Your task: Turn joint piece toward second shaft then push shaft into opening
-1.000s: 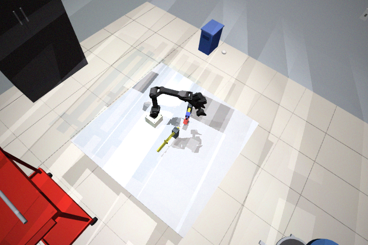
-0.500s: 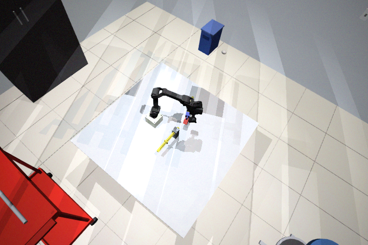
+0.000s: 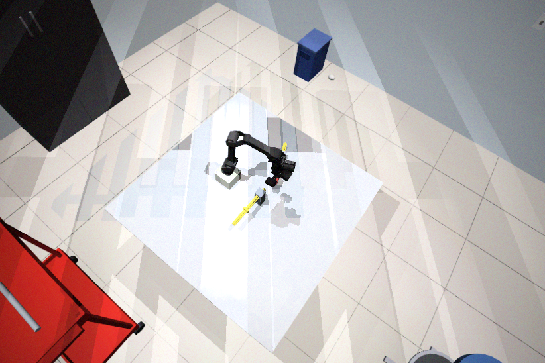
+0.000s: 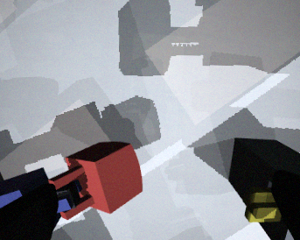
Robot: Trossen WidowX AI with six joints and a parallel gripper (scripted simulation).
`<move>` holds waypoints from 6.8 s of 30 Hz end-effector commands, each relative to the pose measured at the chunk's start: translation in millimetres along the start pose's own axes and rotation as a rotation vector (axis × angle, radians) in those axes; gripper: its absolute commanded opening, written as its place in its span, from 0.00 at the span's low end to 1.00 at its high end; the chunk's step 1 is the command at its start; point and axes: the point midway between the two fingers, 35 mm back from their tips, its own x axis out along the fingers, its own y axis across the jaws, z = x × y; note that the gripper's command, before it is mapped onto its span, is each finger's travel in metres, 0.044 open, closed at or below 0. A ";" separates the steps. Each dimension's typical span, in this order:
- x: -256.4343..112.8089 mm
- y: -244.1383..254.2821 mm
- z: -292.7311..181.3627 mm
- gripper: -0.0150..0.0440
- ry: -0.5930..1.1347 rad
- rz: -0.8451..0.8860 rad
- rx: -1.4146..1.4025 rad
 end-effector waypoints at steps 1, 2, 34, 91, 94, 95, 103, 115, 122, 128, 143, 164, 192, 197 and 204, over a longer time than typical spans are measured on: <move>8.9 -9.9 -18.3 1.00 0.100 -0.022 0.096; 9.6 -10.9 -20.1 1.00 0.110 -0.025 0.105; 17.9 -14.6 -21.3 1.00 0.119 0.101 -0.527; 60.8 -21.7 -21.4 1.00 -0.086 0.309 -1.719; 81.0 -22.2 -23.7 1.00 -0.085 0.309 -1.719; 87.5 -22.4 -24.8 1.00 -0.085 0.309 -1.719; 109.7 -22.3 -29.9 1.00 -0.085 0.310 -1.719; 109.8 24.0 -38.1 1.00 -0.088 0.313 -1.718; 113.5 27.7 -39.2 1.00 -0.088 0.313 -1.718; 122.7 30.0 -40.5 1.00 -0.088 0.313 -1.718; 138.5 33.9 -43.6 0.87 -0.088 0.314 -1.718; 138.5 33.9 -43.6 0.56 -0.088 0.314 -1.718; 138.5 33.9 -43.6 0.56 -0.088 0.314 -1.718; 138.5 33.9 -43.6 0.56 -0.088 0.314 -1.718; 138.5 33.9 -43.6 0.56 -0.088 0.314 -1.718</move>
